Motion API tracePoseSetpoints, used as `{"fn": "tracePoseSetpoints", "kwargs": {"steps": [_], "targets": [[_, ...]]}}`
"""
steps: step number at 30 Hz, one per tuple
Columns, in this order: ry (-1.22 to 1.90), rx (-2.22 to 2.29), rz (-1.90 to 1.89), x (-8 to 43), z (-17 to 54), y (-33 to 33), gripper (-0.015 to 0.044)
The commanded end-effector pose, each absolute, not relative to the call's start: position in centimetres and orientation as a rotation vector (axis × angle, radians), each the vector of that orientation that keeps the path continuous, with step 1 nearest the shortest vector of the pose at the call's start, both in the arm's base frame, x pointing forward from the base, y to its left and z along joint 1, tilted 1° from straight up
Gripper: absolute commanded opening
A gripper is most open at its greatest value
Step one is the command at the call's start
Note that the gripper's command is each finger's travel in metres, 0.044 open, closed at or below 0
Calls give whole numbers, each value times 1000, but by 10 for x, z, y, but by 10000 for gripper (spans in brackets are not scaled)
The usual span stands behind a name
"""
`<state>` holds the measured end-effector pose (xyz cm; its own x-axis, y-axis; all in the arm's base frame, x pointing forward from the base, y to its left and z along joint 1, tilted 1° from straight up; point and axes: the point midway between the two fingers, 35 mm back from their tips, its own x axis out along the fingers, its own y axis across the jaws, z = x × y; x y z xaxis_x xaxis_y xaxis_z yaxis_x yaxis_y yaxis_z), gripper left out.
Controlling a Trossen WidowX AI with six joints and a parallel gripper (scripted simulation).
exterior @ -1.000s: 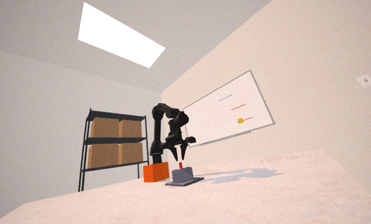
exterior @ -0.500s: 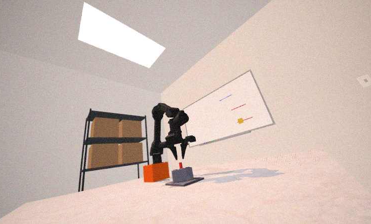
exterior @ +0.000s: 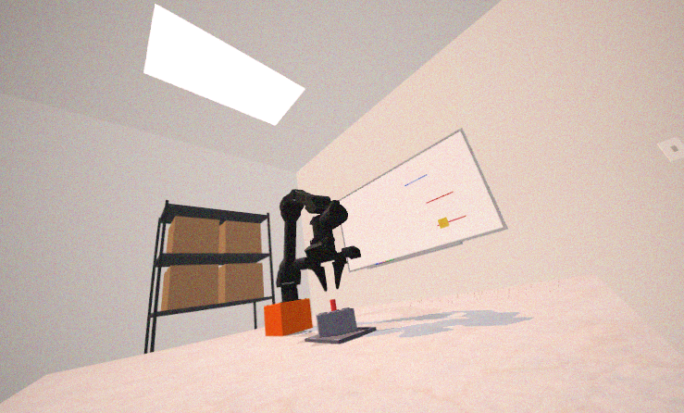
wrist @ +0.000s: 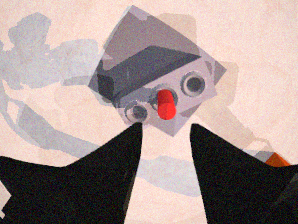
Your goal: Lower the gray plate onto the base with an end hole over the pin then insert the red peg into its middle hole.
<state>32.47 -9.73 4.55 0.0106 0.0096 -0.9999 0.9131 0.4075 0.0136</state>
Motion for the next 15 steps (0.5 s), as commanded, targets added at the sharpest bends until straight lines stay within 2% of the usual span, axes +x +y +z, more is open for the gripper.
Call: {"fn": "tracePoseSetpoints", "kwargs": {"steps": [1, 15], "targets": [[1373, 903, -887, 325, 49, -97, 150], [1373, 903, -887, 324, 59, -95, 150]]}}
